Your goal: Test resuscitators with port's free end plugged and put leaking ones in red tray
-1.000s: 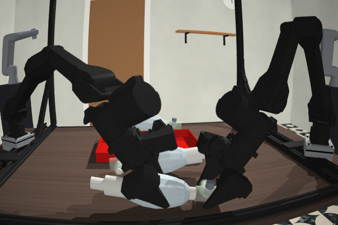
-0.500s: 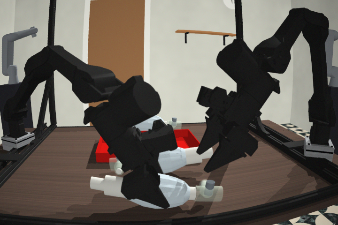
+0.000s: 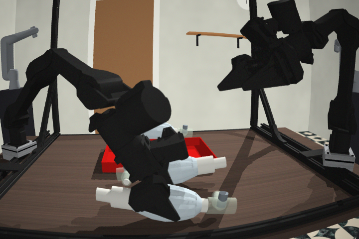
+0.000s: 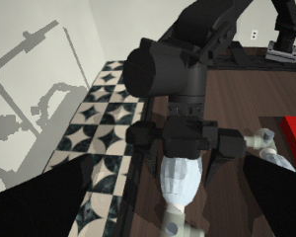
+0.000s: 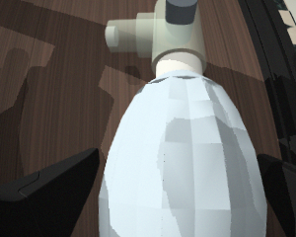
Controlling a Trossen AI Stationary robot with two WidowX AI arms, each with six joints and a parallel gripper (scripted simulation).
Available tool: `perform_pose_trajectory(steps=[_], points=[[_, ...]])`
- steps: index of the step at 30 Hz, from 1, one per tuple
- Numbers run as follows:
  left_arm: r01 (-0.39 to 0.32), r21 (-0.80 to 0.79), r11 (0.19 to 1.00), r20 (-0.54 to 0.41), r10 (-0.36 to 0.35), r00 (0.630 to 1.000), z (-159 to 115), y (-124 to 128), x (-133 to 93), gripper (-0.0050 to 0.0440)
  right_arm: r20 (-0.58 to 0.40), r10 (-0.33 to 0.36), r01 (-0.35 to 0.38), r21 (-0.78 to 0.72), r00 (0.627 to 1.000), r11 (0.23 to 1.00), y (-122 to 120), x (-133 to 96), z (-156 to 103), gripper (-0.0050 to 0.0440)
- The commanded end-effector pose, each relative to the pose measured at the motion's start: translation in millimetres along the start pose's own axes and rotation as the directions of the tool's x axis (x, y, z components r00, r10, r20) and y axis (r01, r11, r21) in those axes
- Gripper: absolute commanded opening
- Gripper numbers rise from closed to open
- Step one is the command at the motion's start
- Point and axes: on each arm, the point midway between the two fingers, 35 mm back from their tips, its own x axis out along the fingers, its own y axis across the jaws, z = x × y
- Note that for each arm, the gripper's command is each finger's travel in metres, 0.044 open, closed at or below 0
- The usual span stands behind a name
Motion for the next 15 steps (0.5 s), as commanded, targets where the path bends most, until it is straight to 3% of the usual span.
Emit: perform_pose_trajectory(steps=[1, 3, 7, 10, 14, 15], points=[[-0.02, -0.02, 1.0, 0.017, 0.02, 1.0, -3, 1, -9, 0.044, 0.0, 0.0, 0.0, 0.0, 1.0, 1.0, 0, 0, 0, 0.044], [-0.02, -0.02, 1.0, 0.017, 0.02, 1.0, -3, 1, -9, 0.044, 0.0, 0.0, 0.0, 0.0, 1.0, 1.0, 0, 0, 0, 0.044], [-0.084, -0.063, 0.994, 0.185, 0.095, 0.978, 29, 7, -50, 0.044, 0.0, 0.0, 0.0, 0.0, 1.0, 1.0, 0, 0, 0, 0.044], [-0.123, -0.117, 0.986, 0.305, 0.153, 0.94, 43, 11, -86, 0.044, 0.0, 0.0, 0.0, 0.0, 1.0, 1.0, 0, 0, 0, 0.044], [-0.149, -0.197, 0.969, 0.458, 0.225, 0.86, 56, 13, -134, 0.044, 0.0, 0.0, 0.0, 0.0, 1.0, 1.0, 0, 0, 0, 0.044], [-0.149, -0.197, 0.969, 0.458, 0.225, 0.86, 56, 13, -134, 0.044, 0.0, 0.0, 0.0, 0.0, 1.0, 1.0, 0, 0, 0, 0.044]])
